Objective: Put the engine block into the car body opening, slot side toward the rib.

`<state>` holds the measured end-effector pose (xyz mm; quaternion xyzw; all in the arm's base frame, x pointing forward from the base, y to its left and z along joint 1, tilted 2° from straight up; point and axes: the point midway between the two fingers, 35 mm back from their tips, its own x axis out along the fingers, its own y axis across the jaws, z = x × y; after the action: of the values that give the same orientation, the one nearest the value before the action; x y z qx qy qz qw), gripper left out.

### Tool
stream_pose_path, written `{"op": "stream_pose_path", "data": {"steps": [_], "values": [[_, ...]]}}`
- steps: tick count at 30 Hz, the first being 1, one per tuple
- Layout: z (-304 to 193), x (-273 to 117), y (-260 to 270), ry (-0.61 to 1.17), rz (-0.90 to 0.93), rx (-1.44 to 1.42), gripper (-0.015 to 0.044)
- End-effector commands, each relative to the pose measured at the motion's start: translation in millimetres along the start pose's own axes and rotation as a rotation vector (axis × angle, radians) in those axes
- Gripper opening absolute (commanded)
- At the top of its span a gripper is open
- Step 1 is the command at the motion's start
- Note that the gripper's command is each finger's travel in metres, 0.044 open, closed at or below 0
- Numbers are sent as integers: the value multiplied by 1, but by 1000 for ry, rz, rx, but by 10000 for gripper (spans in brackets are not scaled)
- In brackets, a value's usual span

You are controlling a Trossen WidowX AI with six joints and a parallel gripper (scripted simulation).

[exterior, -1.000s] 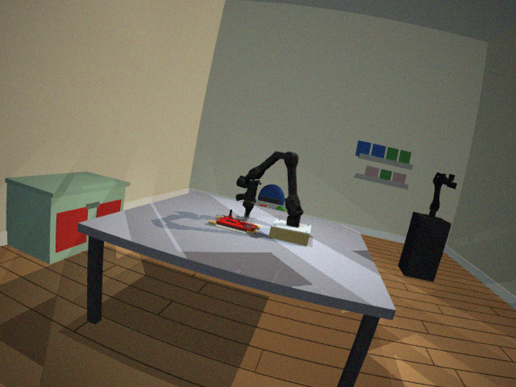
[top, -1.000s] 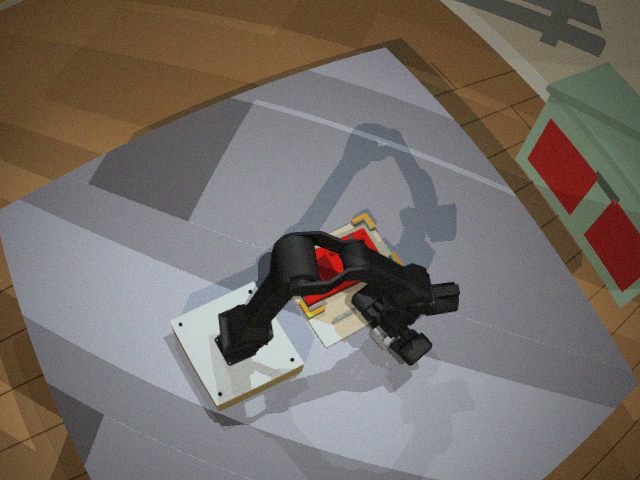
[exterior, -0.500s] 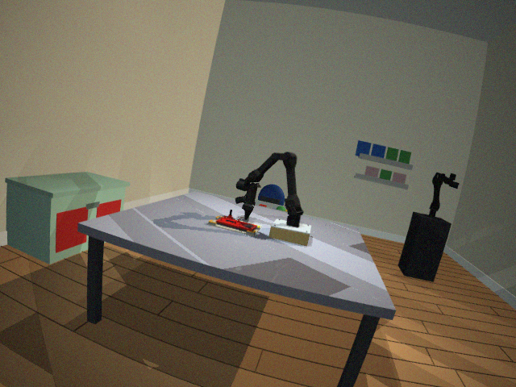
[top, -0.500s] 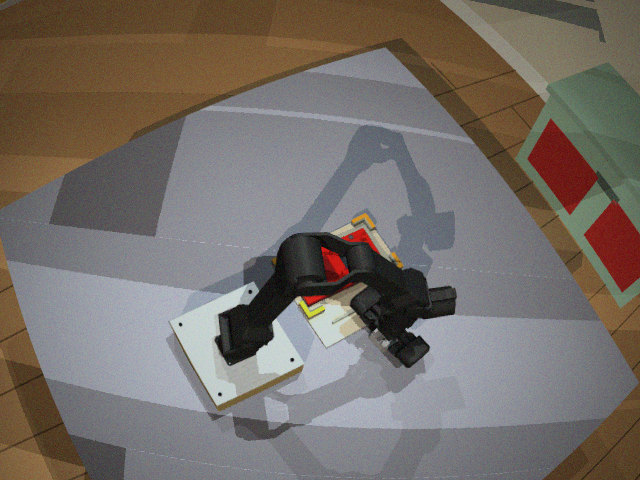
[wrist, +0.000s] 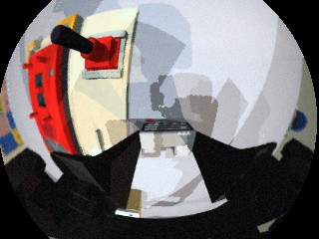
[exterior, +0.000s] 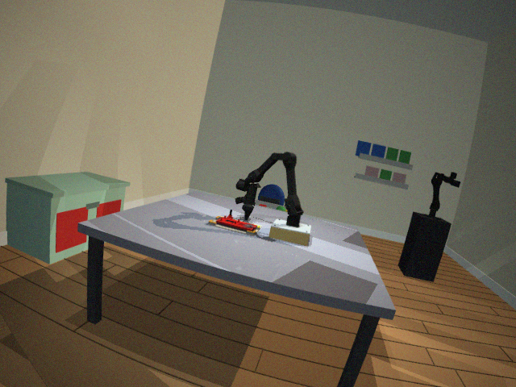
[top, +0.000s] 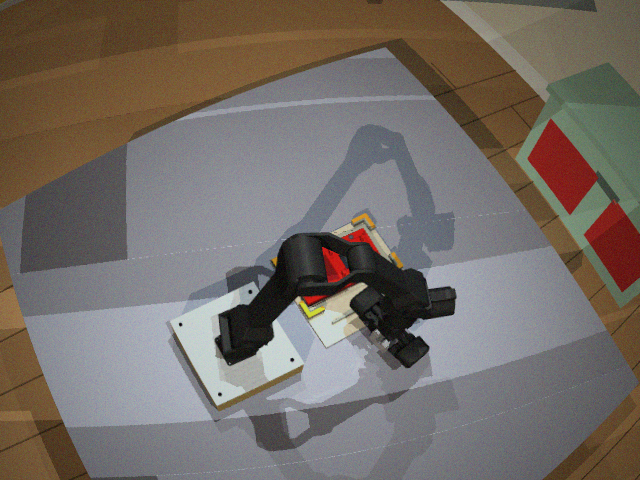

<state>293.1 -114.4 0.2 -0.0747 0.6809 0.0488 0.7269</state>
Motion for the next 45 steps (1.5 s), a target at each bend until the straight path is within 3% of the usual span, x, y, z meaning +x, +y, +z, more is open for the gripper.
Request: {"op": "stream_pose_path", "data": {"steps": [1,4,10,21,45], "values": [[0,0,0,-1,-1,0,368],[0,0,0,-1,-1,0,440],[0,-2,0,2,0,-1,440],[1,-45,0,5,0,-3,440],[2,-54,-1,5,0,3,440]]}}
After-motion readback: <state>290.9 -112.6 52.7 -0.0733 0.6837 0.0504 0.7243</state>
